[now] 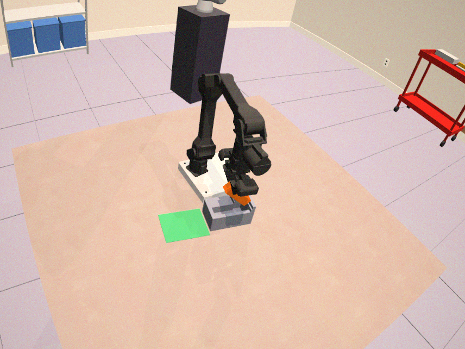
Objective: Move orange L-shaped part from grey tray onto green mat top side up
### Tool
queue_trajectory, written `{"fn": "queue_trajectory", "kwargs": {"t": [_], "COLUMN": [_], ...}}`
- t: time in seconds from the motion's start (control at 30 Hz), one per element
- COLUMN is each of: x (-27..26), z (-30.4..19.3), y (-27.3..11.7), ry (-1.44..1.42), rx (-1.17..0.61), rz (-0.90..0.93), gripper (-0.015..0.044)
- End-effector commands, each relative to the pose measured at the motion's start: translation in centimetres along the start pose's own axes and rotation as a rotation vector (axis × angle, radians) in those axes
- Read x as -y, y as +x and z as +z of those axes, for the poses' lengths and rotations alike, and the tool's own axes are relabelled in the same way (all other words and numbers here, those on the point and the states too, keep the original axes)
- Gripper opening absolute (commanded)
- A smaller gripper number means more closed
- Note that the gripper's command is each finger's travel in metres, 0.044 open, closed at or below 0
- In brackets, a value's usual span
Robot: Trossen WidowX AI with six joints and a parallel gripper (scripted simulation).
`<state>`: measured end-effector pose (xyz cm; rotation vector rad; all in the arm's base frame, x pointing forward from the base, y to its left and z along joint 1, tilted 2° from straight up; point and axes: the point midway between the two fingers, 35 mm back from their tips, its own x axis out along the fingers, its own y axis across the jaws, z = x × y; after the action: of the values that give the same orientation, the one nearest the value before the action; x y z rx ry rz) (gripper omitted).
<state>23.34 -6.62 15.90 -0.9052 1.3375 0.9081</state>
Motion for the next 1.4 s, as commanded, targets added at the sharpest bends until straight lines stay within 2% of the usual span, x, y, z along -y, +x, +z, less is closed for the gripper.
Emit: {"fn": "queue_trajectory", "kwargs": {"t": [0.0,0.27,1.37], "x": [0.0,0.0,-1.1], "z": [0.1,-1.1,-13.8], "y": [-0.3,-0.4,-0.1], "ry": [-0.004,-0.004,-0.004], "rx": [0.007,0.006,-0.005], "rz": [-0.005,-0.005,-0.003], "gripper": [0.0000,0.0000,0.0000]}}
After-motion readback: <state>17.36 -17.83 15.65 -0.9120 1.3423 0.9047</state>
